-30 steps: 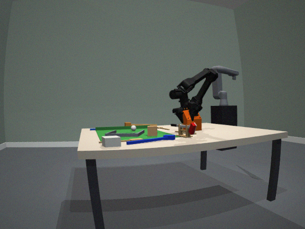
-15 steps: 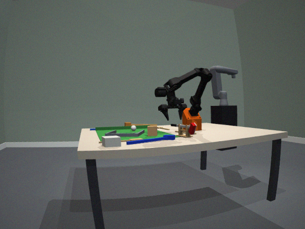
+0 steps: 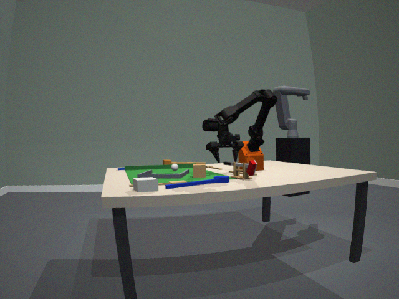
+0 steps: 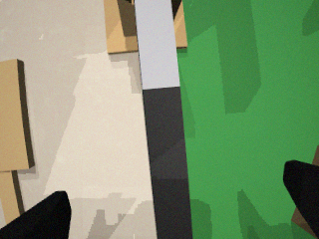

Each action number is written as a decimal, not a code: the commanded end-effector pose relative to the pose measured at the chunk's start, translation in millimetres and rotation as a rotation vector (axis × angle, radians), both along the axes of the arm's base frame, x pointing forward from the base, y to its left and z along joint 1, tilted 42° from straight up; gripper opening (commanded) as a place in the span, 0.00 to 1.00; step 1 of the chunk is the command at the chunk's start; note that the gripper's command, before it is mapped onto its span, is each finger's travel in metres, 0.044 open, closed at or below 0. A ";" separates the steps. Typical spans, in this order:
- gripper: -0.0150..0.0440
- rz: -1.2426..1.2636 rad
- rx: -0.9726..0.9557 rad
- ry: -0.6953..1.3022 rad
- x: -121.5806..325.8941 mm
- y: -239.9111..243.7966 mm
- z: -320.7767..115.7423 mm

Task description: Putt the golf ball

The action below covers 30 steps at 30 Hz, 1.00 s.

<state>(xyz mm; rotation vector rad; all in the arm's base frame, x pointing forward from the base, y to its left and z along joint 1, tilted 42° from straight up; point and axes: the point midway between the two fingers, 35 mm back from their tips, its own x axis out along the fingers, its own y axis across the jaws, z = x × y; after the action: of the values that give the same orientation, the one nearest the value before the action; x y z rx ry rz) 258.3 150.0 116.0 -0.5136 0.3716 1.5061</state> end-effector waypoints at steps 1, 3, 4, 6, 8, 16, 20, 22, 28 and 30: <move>1.00 -0.001 -0.002 0.018 -2.9 8.3 -12.2; 1.00 -0.001 -0.001 0.018 -2.9 8.8 -12.6; 1.00 -0.001 -0.001 0.018 -2.9 8.8 -12.6; 1.00 -0.001 -0.001 0.018 -2.9 9.0 -12.8; 1.00 -0.001 -0.002 0.018 -2.8 9.8 -13.8; 1.00 0.000 -0.002 0.019 -2.1 17.6 -22.4; 1.00 0.000 -0.001 0.019 -1.9 22.0 -27.0; 1.00 -0.001 -0.001 0.019 -1.9 23.9 -29.0; 1.00 -0.001 0.000 0.019 -2.0 24.7 -29.7; 0.96 0.004 0.005 0.008 -0.2 24.7 -26.3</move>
<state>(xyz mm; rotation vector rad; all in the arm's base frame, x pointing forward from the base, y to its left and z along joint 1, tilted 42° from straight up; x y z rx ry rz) 258.0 174.7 89.6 -0.5047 0.3727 1.5131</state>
